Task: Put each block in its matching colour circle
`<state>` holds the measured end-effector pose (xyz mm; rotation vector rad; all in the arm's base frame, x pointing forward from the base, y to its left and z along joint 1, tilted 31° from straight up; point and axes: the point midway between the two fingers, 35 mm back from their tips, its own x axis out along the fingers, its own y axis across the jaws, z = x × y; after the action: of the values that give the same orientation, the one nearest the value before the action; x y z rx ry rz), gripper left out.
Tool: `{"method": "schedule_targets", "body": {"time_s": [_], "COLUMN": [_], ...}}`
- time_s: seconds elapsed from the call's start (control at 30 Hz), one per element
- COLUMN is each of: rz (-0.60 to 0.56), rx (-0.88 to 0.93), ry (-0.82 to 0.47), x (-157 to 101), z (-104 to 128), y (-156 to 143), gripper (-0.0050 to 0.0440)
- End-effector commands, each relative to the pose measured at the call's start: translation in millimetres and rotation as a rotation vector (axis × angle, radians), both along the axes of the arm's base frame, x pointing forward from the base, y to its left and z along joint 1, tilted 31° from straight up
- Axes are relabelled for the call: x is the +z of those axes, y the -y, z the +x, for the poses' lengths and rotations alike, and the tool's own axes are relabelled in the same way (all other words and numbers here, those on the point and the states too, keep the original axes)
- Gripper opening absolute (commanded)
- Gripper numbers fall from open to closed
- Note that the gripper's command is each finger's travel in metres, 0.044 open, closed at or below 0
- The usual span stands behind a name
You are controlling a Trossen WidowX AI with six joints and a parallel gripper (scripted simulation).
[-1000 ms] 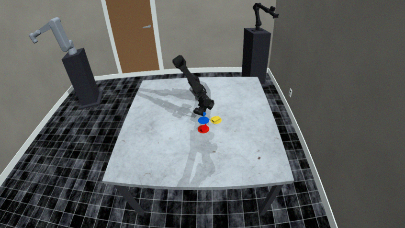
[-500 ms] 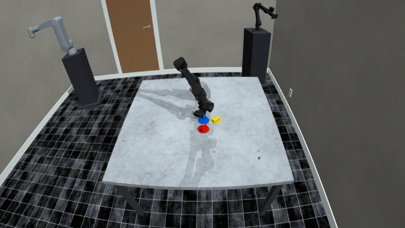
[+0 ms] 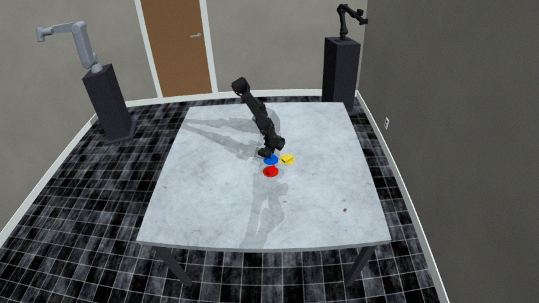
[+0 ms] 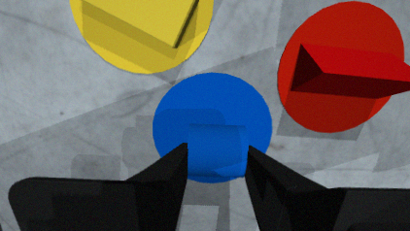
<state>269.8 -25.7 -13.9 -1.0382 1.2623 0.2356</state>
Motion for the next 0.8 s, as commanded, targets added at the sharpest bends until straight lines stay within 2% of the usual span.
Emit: {"method": "schedule_targets", "body": {"time_s": [0.0,0.53,0.77], "rz": [0.0,0.0,0.002], "rx": [0.001,0.001,0.0], "ry": [-0.007,-0.008,0.013], "x": [-6,-26,-17], "z": [1,9,12], "y": [3,11,8], "gripper": [0.0085,0.0085,0.0085]}}
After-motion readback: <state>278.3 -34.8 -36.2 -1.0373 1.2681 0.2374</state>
